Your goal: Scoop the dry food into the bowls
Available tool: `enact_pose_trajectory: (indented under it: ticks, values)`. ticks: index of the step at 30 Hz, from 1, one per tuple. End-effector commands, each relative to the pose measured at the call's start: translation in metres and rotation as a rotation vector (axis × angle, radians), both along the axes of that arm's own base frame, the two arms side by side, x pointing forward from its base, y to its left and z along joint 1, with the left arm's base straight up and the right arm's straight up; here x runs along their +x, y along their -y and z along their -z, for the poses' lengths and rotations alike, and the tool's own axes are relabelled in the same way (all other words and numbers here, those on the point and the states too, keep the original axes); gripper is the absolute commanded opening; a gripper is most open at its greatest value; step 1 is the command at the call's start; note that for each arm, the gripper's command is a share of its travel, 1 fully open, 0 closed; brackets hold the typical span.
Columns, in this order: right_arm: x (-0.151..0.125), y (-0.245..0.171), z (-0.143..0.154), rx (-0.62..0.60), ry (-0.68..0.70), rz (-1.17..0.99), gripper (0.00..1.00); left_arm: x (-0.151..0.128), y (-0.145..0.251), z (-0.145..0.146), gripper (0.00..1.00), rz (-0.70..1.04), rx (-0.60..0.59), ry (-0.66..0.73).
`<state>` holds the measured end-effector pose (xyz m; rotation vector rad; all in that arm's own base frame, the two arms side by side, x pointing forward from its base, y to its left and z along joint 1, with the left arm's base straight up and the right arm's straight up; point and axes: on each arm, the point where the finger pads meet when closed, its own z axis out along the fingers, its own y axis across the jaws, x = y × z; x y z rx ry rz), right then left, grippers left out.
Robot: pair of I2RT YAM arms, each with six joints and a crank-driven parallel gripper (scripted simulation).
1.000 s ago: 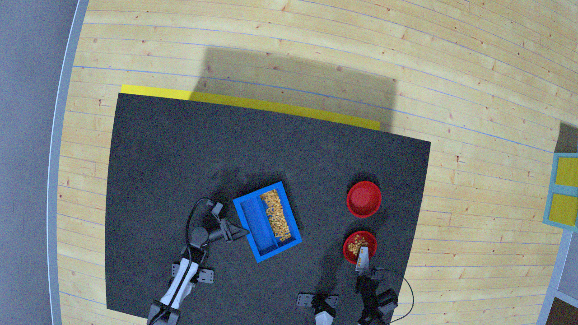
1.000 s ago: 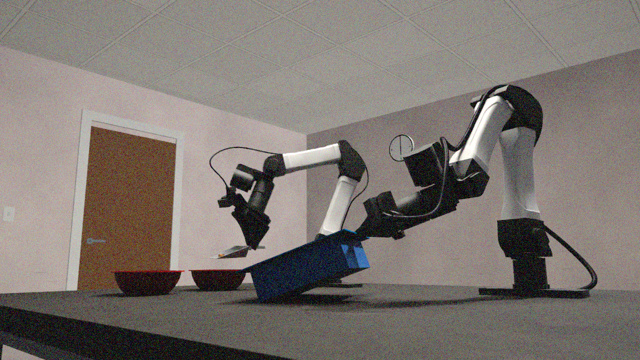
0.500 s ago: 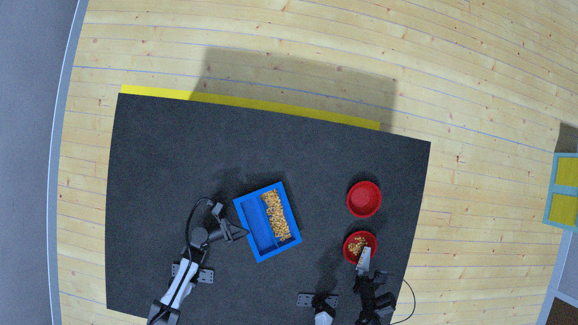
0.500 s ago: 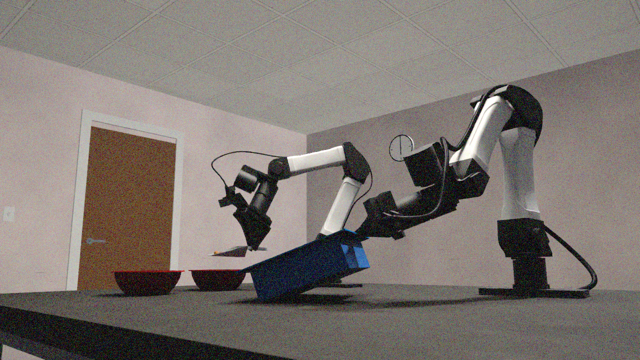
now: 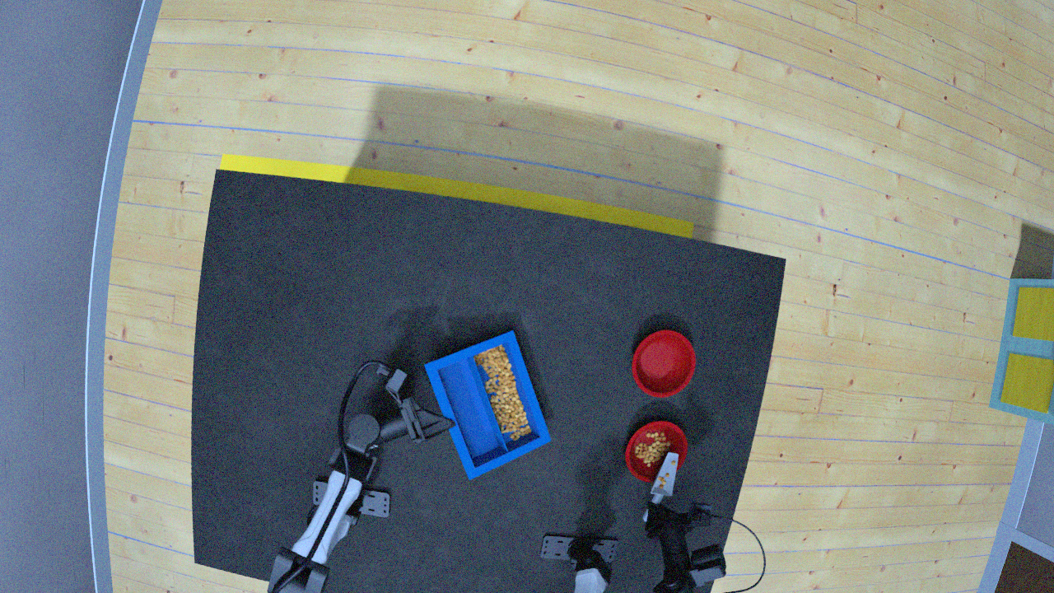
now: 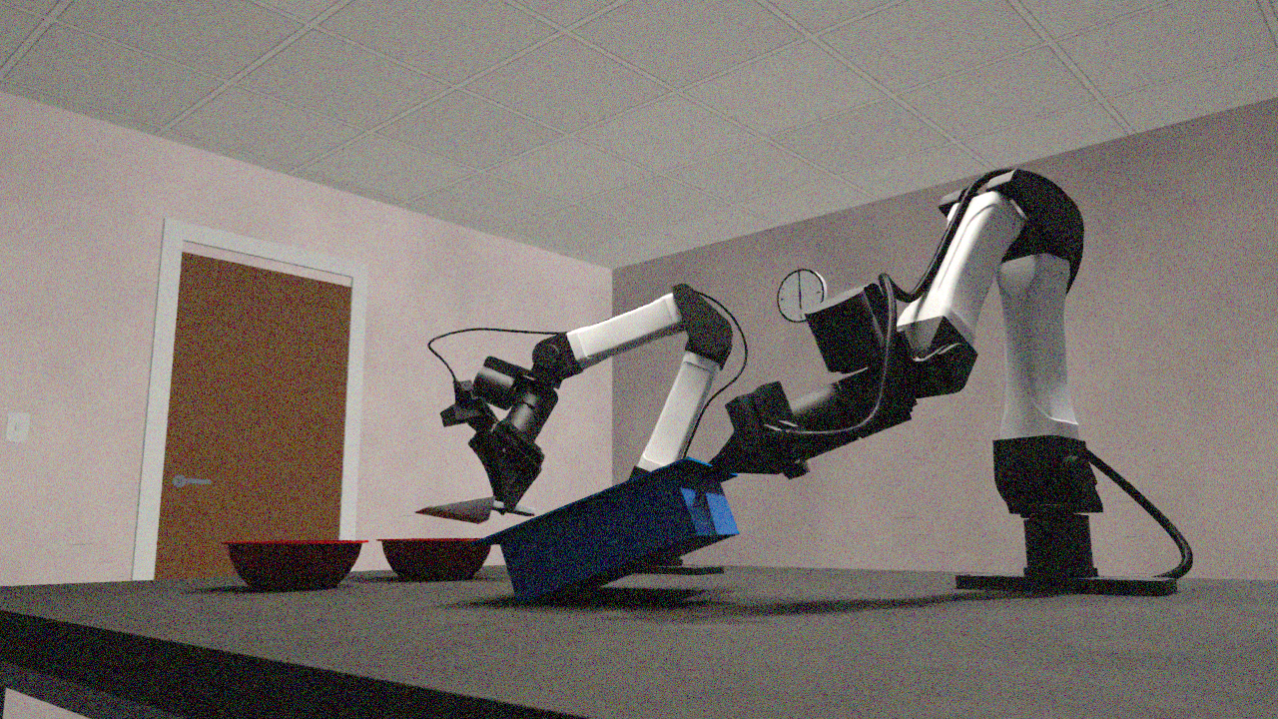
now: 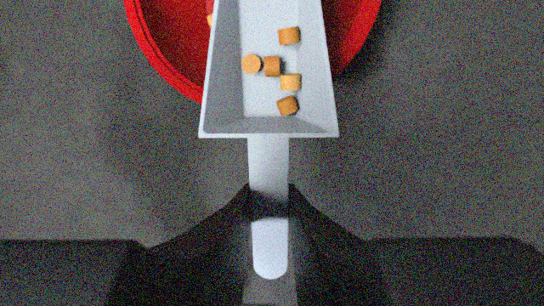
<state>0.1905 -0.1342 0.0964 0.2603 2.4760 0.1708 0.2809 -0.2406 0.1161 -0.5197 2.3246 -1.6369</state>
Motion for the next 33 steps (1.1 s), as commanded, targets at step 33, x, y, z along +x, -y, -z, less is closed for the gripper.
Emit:
enact_pose_trajectory:
  ticks: [33]
  values:
    - [0.082,-0.01,-0.02,-0.078,-0.076,0.001,0.0,0.01,0.005,-0.035,0.0,0.02,-0.039,0.13]
